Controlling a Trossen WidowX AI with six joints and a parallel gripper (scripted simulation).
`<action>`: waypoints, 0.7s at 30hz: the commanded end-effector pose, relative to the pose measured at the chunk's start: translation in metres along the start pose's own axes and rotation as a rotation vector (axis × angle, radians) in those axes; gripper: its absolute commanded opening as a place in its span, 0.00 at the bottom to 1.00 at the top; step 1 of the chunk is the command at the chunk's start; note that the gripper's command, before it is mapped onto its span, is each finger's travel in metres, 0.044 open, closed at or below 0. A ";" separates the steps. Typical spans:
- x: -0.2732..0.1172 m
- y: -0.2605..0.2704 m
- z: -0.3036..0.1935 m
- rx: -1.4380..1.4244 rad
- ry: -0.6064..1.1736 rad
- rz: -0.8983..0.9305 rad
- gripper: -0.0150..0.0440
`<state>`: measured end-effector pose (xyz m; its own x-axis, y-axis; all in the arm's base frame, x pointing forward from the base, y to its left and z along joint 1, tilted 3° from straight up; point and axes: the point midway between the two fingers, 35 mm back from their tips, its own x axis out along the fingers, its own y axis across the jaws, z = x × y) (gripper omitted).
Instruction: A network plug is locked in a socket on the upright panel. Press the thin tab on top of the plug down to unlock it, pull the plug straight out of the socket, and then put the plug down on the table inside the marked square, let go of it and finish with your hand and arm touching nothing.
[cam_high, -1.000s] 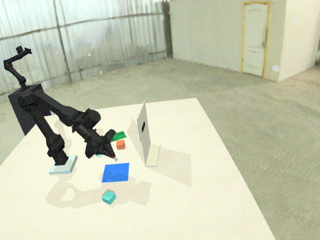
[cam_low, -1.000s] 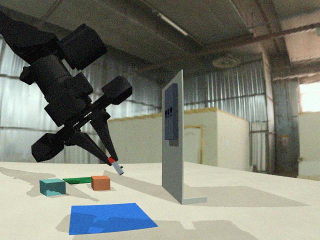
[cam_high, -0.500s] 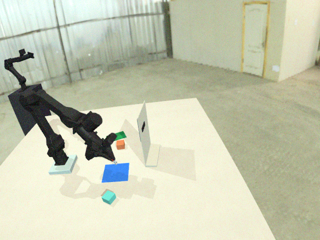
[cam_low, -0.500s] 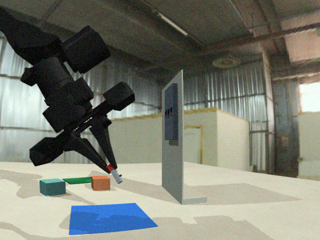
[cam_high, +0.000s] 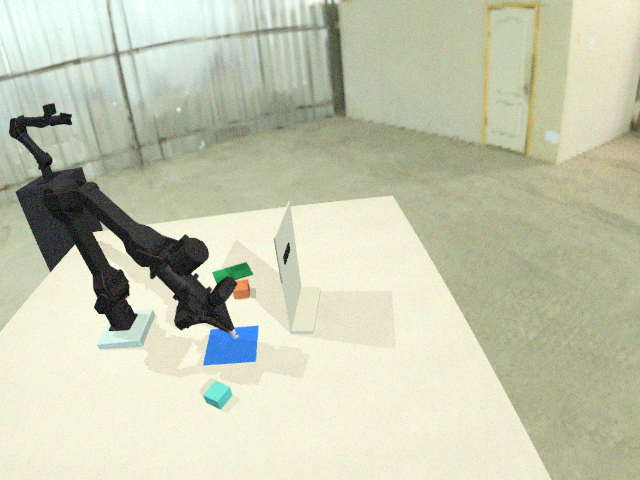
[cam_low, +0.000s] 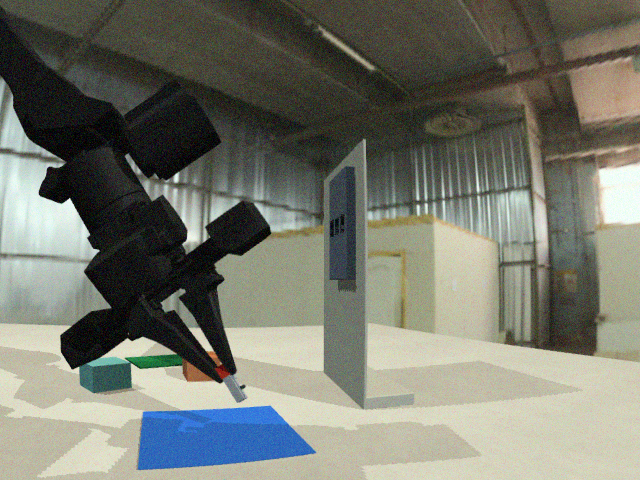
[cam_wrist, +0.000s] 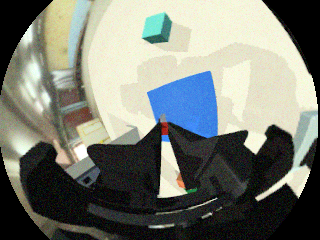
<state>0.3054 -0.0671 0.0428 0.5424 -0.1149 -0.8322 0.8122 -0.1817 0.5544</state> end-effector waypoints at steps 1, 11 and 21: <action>0.009 -0.012 0.000 -0.002 -0.004 -0.018 0.25; 0.017 -0.020 0.000 -0.002 -0.004 -0.018 0.25; 0.017 -0.019 0.000 -0.002 -0.004 -0.018 0.25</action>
<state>0.3010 -0.0660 0.0205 0.5344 -0.1140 -0.8375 0.8176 -0.1818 0.5464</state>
